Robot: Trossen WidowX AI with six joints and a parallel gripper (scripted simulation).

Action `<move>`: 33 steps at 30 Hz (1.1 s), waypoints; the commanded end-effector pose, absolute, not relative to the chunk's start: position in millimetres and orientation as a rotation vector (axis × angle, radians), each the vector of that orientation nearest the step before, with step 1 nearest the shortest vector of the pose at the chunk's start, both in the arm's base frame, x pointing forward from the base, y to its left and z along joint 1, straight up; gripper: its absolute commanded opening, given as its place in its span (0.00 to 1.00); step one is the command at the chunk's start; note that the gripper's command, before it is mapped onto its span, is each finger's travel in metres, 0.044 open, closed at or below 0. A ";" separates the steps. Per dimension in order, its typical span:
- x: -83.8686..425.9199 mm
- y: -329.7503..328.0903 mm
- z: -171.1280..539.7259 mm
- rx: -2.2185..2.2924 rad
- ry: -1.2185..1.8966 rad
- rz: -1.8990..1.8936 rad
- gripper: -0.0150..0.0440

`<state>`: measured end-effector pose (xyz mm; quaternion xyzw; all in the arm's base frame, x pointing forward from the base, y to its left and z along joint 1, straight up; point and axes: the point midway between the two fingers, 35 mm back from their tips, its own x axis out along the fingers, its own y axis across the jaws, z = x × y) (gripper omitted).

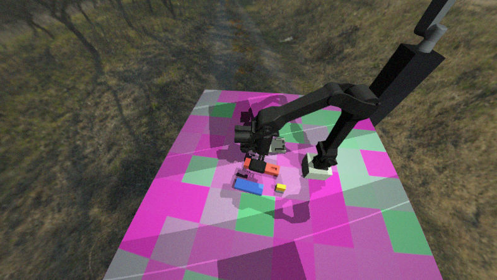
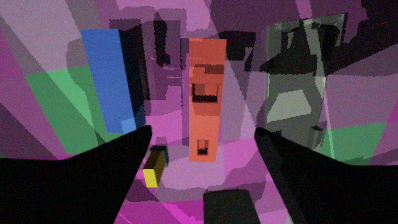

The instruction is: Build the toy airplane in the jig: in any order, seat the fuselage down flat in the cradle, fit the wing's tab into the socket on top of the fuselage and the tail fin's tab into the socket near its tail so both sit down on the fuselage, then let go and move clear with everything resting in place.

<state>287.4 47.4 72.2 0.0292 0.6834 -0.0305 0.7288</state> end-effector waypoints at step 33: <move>284.0 44.1 -13.8 0.068 1.539 -0.071 1.00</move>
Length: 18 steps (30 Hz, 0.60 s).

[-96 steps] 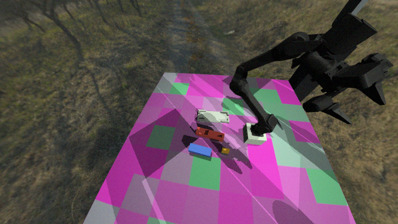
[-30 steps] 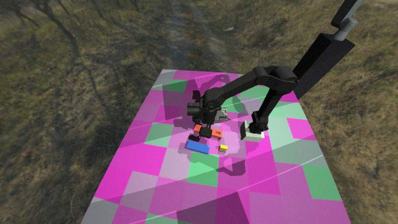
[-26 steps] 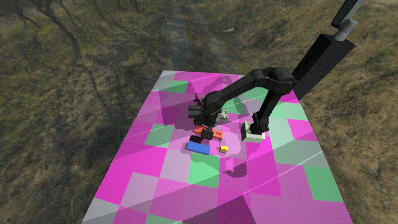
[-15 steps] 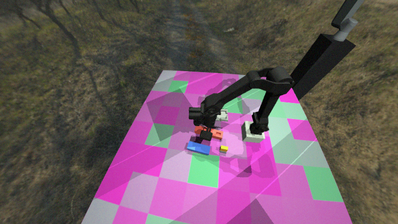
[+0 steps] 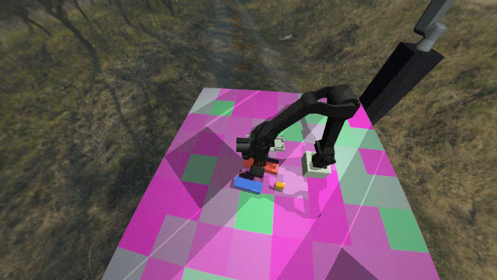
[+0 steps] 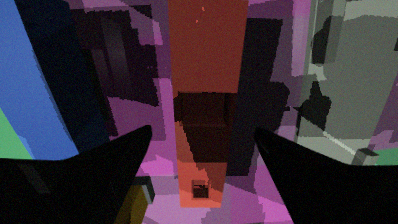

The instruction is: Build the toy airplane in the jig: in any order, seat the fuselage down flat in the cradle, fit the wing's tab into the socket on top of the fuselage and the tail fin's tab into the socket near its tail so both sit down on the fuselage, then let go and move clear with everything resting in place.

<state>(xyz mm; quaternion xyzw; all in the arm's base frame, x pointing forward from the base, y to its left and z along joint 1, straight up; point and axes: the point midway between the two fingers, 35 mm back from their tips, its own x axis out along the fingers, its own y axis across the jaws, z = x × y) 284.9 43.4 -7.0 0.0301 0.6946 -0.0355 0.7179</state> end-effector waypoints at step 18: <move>283.3 43.8 -31.8 0.068 1.539 -0.071 0.78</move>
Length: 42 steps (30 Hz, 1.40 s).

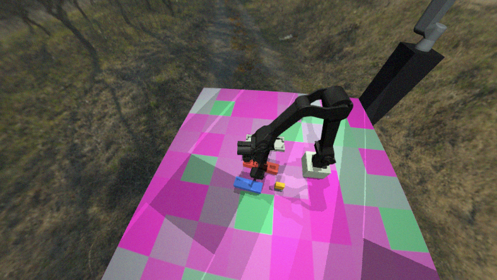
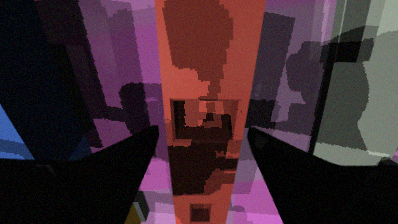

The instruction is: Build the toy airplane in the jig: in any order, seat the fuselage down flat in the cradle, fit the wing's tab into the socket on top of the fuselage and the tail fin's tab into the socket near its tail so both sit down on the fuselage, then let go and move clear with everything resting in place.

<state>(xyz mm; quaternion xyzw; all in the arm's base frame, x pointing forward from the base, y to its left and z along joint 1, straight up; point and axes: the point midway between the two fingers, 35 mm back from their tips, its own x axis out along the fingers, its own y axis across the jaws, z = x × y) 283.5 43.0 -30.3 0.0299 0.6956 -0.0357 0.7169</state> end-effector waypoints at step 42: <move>289.2 45.5 50.2 0.068 1.538 -0.071 0.25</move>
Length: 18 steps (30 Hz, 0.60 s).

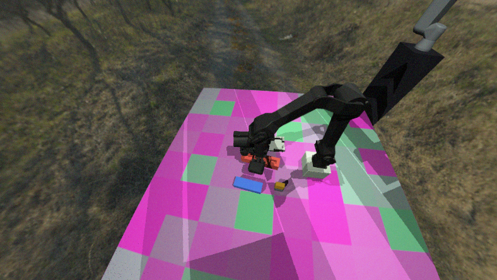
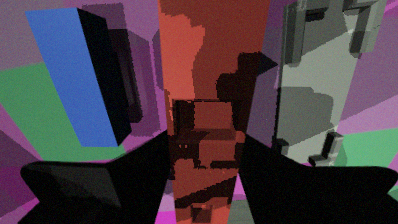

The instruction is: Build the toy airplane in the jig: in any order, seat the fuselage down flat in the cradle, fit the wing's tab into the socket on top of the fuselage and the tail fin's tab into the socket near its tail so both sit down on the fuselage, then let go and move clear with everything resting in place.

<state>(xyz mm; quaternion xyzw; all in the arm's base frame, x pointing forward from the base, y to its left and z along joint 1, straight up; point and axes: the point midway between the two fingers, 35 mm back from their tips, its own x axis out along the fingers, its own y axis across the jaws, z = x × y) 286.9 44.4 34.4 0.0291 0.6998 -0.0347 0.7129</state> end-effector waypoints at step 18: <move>280.1 44.4 98.9 0.068 1.538 -0.071 0.25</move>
